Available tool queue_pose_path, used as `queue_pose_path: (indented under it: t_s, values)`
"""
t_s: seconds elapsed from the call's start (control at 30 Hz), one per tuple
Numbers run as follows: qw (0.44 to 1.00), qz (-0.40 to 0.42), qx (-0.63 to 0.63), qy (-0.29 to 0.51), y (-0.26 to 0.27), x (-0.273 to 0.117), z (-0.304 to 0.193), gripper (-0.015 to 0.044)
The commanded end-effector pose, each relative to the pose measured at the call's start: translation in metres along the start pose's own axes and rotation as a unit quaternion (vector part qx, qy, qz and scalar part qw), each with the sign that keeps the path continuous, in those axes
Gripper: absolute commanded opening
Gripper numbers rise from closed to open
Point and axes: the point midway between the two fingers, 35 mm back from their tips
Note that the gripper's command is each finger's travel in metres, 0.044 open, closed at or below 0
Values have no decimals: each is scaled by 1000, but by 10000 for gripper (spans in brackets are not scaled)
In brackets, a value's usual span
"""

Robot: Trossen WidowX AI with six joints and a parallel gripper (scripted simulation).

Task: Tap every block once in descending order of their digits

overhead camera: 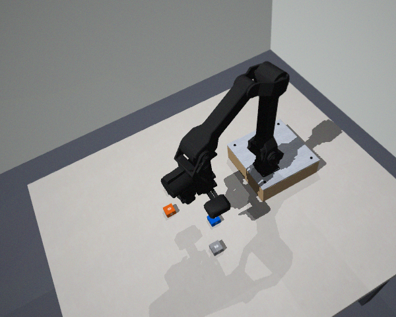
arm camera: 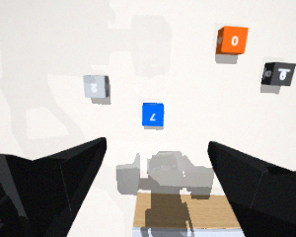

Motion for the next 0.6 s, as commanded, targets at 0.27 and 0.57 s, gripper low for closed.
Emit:
queue_pose_path:
  t_s: [0.27,0.57]
  values:
    - [1000,1,2,0,1,0,-1,400]
    - [1000,5,2,-1,97,-1,11,400]
Point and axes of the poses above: the point midway between the two fingers, 35 mm back from their tips, its own x axis out along the fingers, its own y axis across the jaws, z = x × y, and after that the axes turned 8 degrees about x, right-handed
